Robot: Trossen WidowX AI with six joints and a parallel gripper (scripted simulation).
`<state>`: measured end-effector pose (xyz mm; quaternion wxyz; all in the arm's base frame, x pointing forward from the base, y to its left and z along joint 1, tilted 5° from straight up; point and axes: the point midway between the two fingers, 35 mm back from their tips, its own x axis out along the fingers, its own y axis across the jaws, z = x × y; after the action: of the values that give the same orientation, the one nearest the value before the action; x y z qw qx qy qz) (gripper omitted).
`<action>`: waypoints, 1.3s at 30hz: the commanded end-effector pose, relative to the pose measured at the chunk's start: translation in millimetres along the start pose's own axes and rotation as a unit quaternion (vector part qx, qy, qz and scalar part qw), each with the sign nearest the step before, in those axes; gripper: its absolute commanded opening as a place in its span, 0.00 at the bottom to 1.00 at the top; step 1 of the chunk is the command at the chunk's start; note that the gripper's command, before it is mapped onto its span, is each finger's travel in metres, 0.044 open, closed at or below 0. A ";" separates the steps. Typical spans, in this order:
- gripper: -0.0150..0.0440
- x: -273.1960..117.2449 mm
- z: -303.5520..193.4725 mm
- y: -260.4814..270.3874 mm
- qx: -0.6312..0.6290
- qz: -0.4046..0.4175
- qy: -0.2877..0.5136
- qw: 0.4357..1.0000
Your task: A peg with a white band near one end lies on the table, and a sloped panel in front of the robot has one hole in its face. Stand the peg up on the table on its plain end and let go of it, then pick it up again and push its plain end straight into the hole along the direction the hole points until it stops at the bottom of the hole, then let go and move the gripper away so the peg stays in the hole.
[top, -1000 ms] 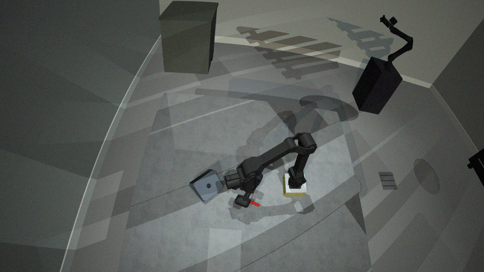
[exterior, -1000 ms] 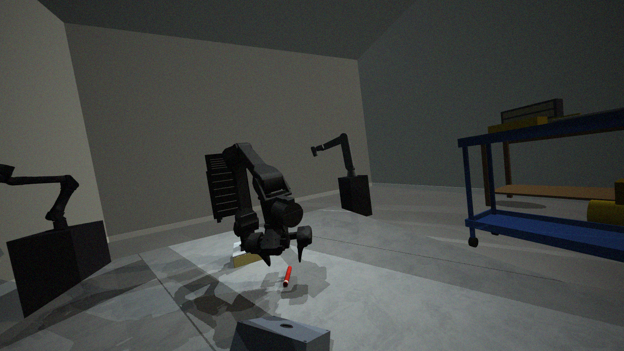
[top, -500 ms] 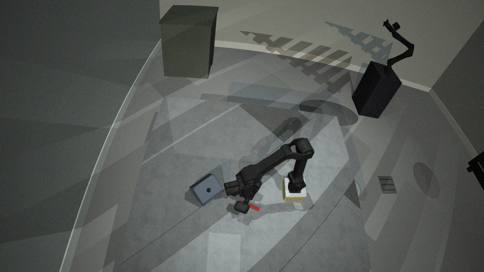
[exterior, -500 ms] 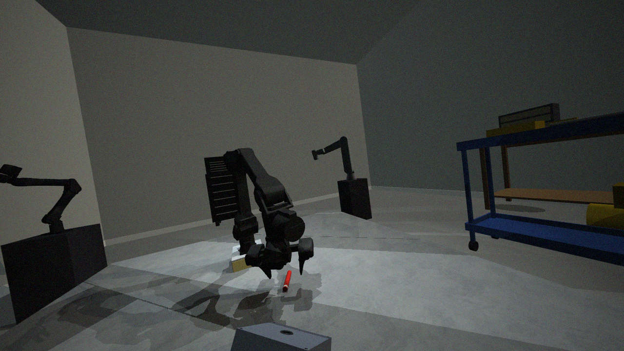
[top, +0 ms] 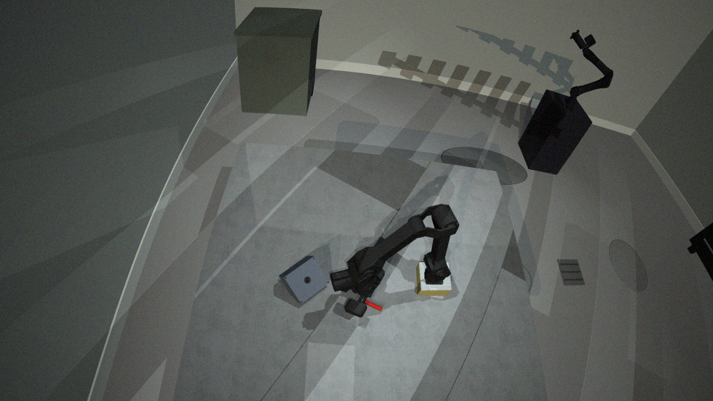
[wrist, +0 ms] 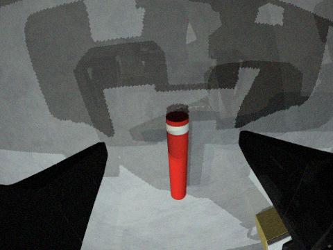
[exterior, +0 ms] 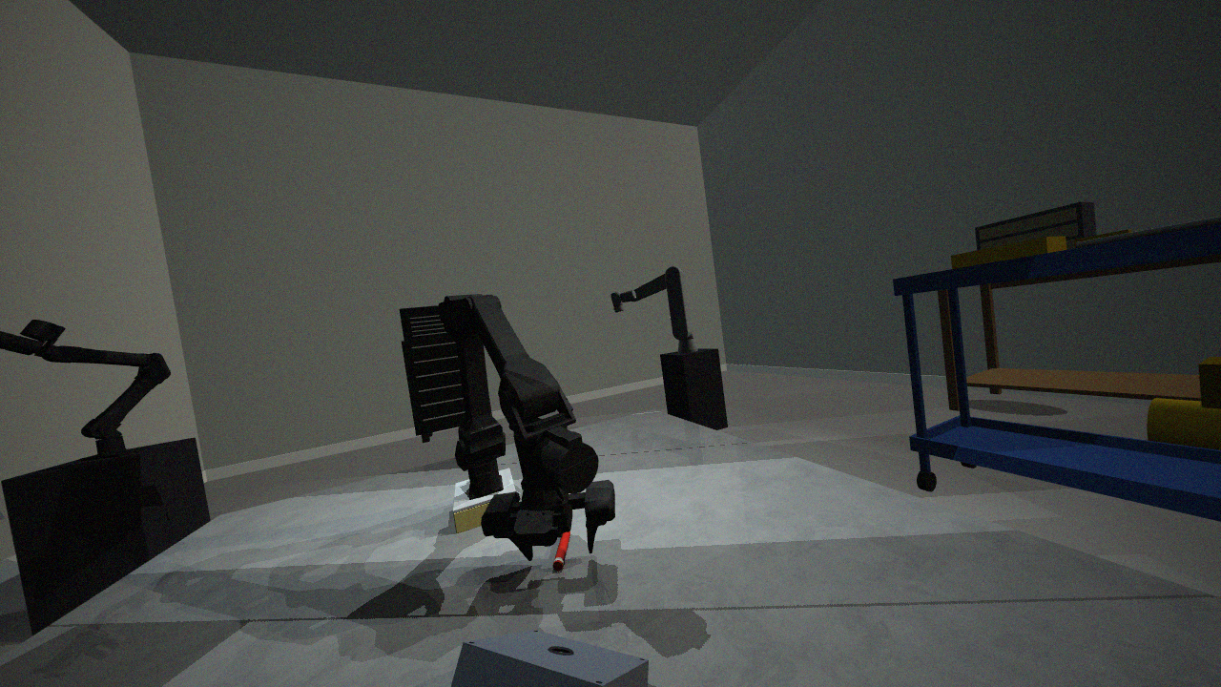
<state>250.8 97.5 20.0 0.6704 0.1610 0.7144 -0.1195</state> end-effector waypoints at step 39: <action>0.34 5.6 -1.2 -1.9 0.000 -0.005 -0.004 1.000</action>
<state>249.0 97.0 13.4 0.6682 0.1582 0.7168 -0.1210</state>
